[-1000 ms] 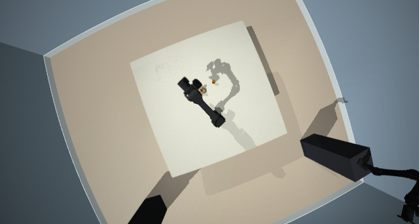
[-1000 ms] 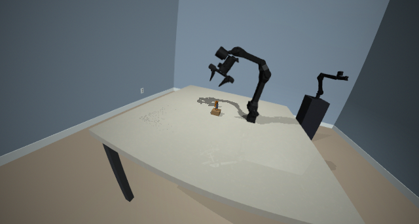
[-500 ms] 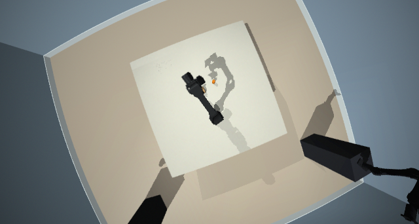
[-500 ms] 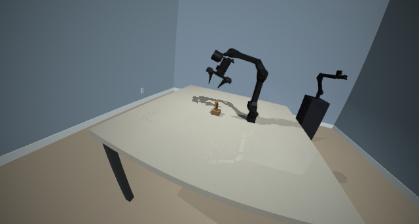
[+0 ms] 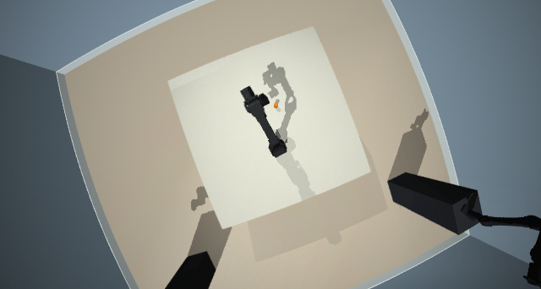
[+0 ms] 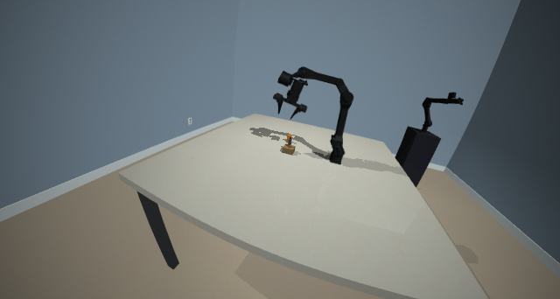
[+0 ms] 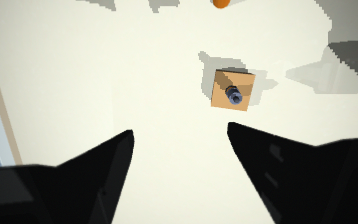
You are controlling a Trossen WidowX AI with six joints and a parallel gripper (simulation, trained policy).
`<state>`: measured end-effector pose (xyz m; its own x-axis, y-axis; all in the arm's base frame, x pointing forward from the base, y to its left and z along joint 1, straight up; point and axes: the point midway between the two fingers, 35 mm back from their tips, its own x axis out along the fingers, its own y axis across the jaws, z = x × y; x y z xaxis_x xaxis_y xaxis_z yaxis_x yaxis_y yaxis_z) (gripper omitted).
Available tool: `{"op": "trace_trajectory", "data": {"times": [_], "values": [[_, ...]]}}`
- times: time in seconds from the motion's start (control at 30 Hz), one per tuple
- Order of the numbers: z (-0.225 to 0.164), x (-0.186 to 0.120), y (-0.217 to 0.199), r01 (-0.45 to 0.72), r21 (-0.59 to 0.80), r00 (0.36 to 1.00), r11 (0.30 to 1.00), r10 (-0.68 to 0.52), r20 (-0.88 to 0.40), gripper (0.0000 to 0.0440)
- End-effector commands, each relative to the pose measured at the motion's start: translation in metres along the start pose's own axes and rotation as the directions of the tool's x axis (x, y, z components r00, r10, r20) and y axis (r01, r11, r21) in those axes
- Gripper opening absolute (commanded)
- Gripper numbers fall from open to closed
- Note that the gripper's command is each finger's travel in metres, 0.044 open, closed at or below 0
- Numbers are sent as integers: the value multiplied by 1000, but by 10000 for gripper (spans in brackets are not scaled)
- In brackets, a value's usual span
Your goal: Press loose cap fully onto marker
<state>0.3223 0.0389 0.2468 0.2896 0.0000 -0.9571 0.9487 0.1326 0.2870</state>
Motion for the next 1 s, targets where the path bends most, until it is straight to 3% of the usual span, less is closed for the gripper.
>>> {"op": "trace_trajectory", "data": {"times": [0.0,0.97], "values": [[9,5,1,22,33,1000,999,-22,0,338],[72,46,-4,171,216,984,961,-176,4,335]]}}
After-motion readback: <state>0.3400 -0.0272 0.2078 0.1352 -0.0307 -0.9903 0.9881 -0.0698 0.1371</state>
